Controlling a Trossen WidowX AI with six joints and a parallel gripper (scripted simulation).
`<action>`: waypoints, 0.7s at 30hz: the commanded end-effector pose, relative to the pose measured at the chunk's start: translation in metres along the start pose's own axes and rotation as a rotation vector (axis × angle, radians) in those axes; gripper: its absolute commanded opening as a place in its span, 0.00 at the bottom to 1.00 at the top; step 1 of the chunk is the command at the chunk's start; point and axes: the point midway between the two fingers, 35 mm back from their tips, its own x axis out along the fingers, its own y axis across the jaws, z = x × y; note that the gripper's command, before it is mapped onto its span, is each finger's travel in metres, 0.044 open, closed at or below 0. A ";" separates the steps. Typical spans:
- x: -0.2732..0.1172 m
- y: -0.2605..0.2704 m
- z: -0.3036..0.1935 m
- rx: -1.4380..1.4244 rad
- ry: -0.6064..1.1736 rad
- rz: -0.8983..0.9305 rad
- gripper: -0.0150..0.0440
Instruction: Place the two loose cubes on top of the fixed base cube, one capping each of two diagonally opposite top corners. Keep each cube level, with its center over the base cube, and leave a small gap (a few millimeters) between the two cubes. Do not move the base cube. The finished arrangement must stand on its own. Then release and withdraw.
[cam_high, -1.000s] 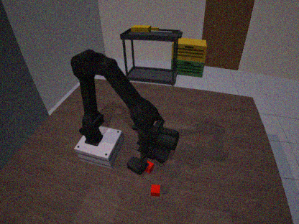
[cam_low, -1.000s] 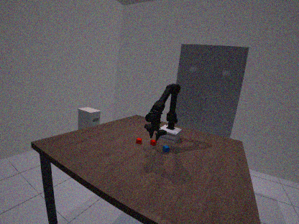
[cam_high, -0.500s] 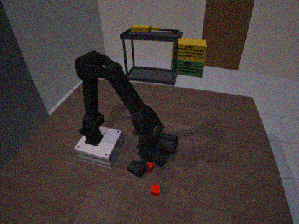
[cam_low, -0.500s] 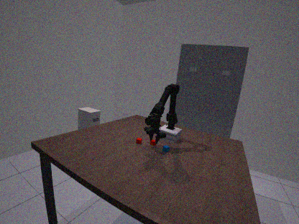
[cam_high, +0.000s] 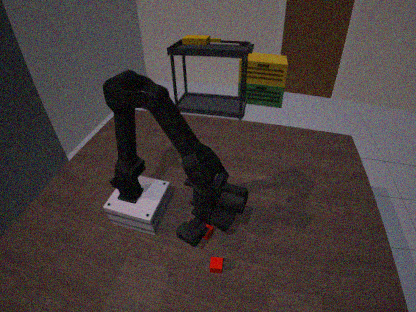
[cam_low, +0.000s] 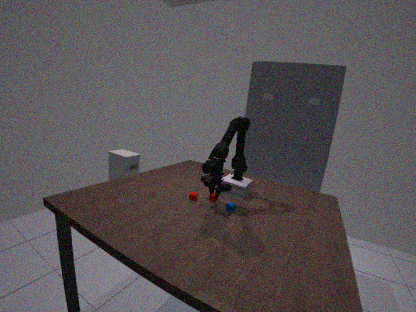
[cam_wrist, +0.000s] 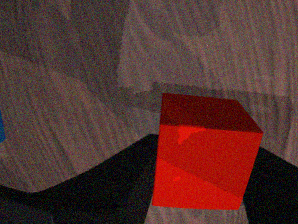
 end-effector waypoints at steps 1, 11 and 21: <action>-0.014 0.001 0.005 0.002 -0.012 0.005 0.43; -0.044 0.001 0.007 0.002 -0.012 0.005 0.43; -0.075 0.001 0.005 0.002 -0.012 0.005 0.43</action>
